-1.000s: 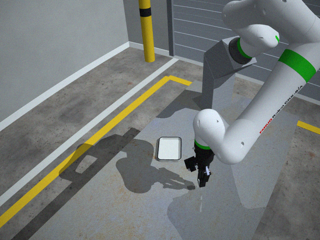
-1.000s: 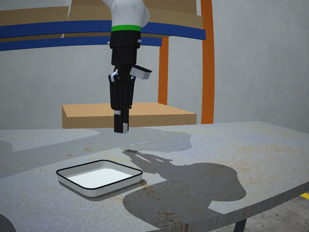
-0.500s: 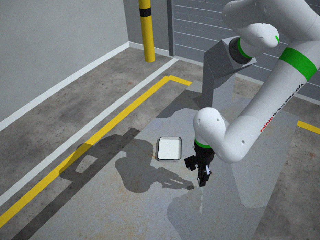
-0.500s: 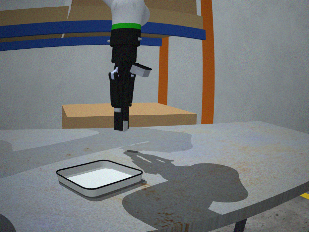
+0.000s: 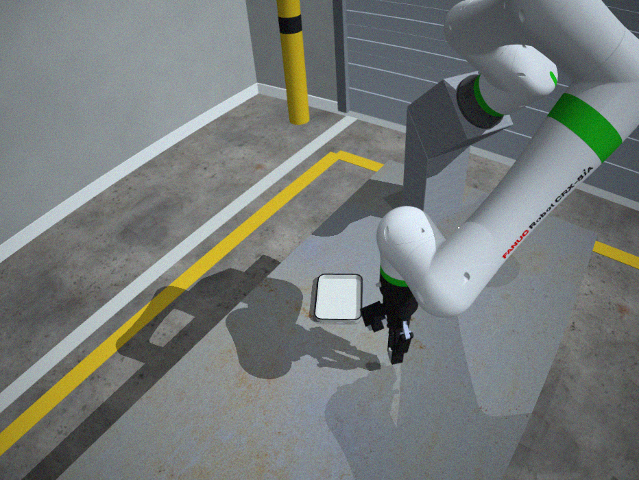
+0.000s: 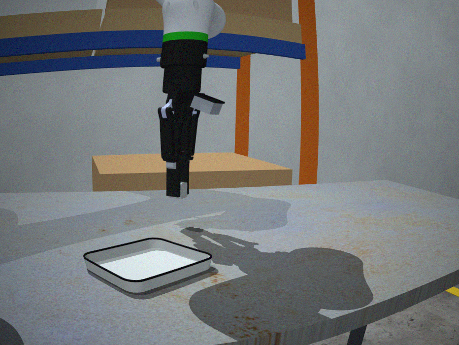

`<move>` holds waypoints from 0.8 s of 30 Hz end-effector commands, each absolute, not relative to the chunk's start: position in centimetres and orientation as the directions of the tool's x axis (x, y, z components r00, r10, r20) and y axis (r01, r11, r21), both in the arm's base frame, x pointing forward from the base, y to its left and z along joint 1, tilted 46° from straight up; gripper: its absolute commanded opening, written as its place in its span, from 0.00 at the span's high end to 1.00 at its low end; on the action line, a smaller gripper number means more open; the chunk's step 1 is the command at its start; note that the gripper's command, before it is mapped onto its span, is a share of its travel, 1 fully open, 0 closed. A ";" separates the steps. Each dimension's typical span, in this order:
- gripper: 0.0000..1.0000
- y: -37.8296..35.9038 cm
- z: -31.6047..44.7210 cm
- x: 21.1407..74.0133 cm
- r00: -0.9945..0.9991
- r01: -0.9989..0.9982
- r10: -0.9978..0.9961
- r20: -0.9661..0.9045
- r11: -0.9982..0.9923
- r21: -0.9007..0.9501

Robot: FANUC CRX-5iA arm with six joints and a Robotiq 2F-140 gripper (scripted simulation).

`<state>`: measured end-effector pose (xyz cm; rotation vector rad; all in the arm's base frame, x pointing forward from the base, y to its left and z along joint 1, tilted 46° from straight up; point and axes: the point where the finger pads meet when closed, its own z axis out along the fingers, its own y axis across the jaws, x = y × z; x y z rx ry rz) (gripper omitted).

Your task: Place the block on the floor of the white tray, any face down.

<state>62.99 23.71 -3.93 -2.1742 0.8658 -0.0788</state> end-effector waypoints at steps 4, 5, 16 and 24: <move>0.90 16.4 -12.2 59.7 0.767 -0.556 -0.606 -0.212 -0.463 -0.690; 0.90 15.5 -13.2 59.2 0.766 -0.556 -0.606 -0.212 -0.462 -0.691; 0.90 6.8 -23.2 55.3 0.766 -0.556 -0.606 -0.212 -0.461 -0.692; 0.90 6.8 -23.2 55.3 0.766 -0.556 -0.606 -0.212 -0.461 -0.692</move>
